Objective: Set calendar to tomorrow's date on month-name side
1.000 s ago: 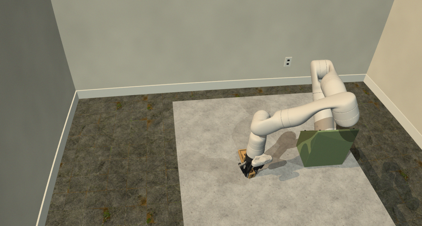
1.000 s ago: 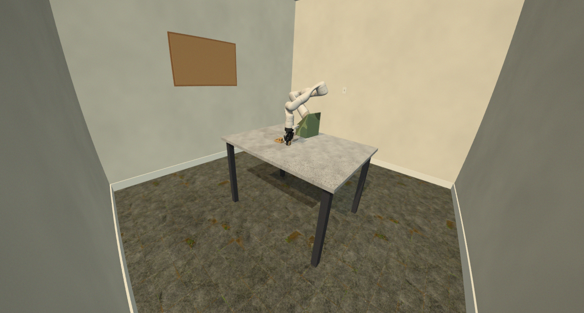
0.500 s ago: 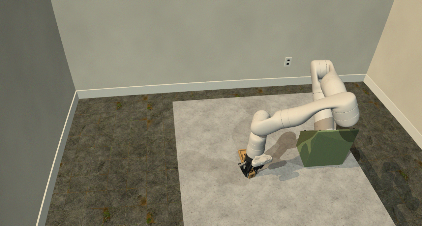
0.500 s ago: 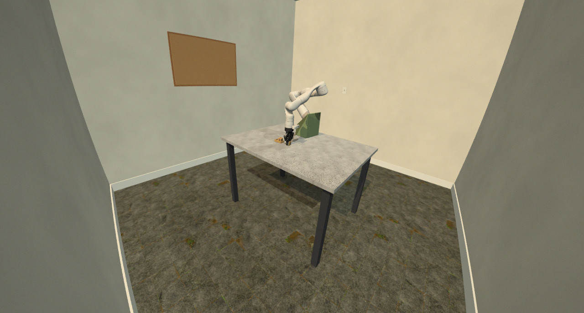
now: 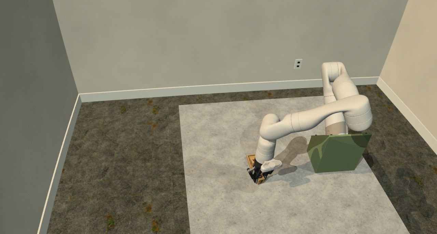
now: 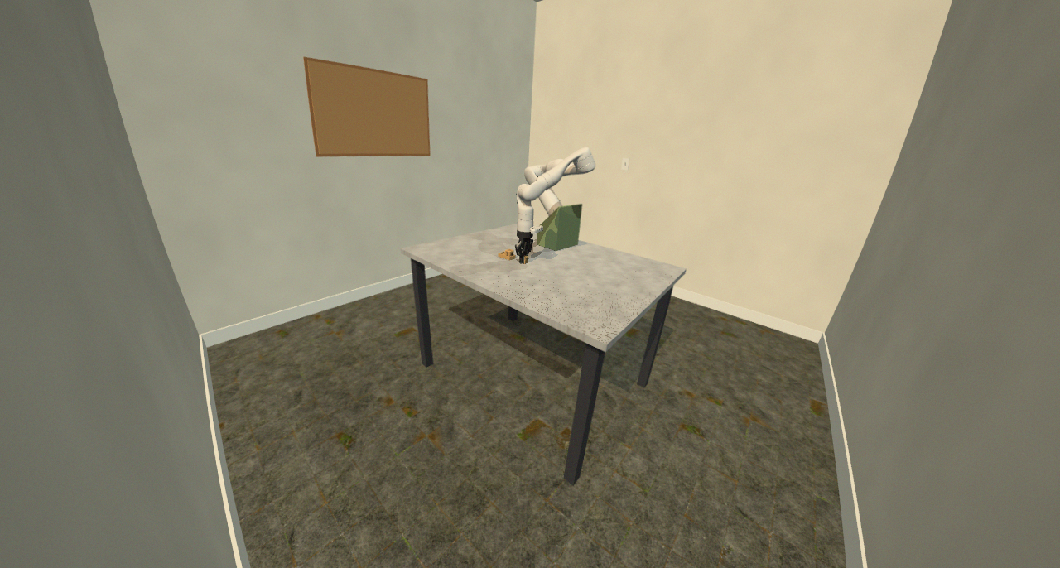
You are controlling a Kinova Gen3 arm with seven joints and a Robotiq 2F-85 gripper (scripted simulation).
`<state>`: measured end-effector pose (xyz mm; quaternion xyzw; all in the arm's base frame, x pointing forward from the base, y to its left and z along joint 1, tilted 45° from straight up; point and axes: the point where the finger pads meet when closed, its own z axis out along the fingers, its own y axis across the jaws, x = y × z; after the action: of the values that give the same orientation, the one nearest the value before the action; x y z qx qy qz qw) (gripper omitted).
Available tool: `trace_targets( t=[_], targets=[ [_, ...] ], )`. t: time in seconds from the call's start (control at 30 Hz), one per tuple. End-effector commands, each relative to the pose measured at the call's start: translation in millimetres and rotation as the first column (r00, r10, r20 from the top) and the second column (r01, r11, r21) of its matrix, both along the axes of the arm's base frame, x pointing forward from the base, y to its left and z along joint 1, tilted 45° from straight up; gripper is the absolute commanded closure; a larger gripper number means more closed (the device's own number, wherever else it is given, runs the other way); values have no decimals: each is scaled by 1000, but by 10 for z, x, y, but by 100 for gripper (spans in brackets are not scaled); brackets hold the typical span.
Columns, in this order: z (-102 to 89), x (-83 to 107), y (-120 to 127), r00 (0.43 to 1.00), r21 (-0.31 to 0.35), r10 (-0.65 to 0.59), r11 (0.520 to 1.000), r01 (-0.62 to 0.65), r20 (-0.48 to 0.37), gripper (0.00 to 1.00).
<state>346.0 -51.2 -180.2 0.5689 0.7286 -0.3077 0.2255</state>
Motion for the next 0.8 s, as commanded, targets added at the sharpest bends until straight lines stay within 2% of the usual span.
trace_targets(
  t=[0.0, 0.4, 0.77],
  targets=[
    [54, 14, 73, 1000, 4, 3, 1000, -3, 3, 72],
    [617, 28, 628, 1000, 4, 3, 1000, -3, 3, 72],
    [690, 30, 701, 1000, 4, 3, 1000, -3, 3, 72]
  ],
)
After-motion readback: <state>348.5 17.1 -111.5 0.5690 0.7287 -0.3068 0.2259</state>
